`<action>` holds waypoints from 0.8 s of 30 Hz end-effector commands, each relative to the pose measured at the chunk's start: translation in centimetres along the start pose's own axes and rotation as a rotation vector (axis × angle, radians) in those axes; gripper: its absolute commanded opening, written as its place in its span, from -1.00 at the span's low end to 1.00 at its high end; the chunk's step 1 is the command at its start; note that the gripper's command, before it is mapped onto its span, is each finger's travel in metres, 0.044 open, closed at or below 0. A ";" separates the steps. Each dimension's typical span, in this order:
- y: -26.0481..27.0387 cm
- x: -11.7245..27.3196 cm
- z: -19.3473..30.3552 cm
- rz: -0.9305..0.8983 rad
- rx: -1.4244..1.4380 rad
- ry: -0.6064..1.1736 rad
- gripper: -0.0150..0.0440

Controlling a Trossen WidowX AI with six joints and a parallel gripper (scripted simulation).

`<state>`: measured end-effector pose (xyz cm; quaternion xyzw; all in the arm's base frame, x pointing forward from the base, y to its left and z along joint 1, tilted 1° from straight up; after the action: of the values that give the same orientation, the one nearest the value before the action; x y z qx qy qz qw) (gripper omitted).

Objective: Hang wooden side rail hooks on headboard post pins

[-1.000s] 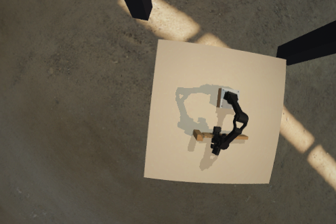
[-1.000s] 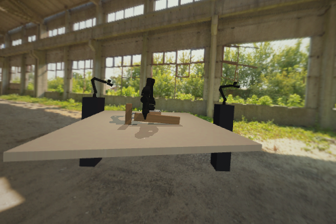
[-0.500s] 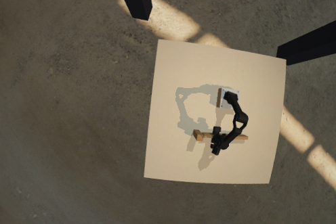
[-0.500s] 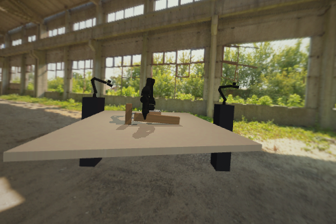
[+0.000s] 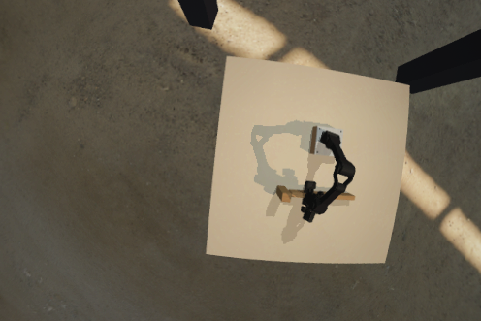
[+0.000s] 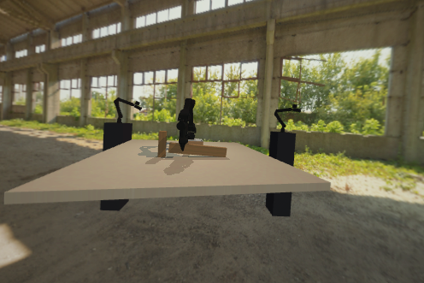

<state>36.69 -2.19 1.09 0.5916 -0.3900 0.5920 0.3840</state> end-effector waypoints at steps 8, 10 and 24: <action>-0.4 0.4 0.4 0.011 0.003 0.009 -0.49; -0.4 0.4 0.4 0.011 0.003 0.009 -0.49; -0.2 0.2 0.5 0.011 0.003 0.009 -0.49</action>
<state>36.82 -2.42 1.14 0.5911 -0.3890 0.5938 0.3831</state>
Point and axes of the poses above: the point midway between the two fingers, 35 mm back from their tips, its own x axis back along the fingers, its own y axis across the jaws, z = x × y, the point moved 1 cm from there along x, back along the fingers, and after that the axes turned 15 degrees about x, right-handed, at the moved point
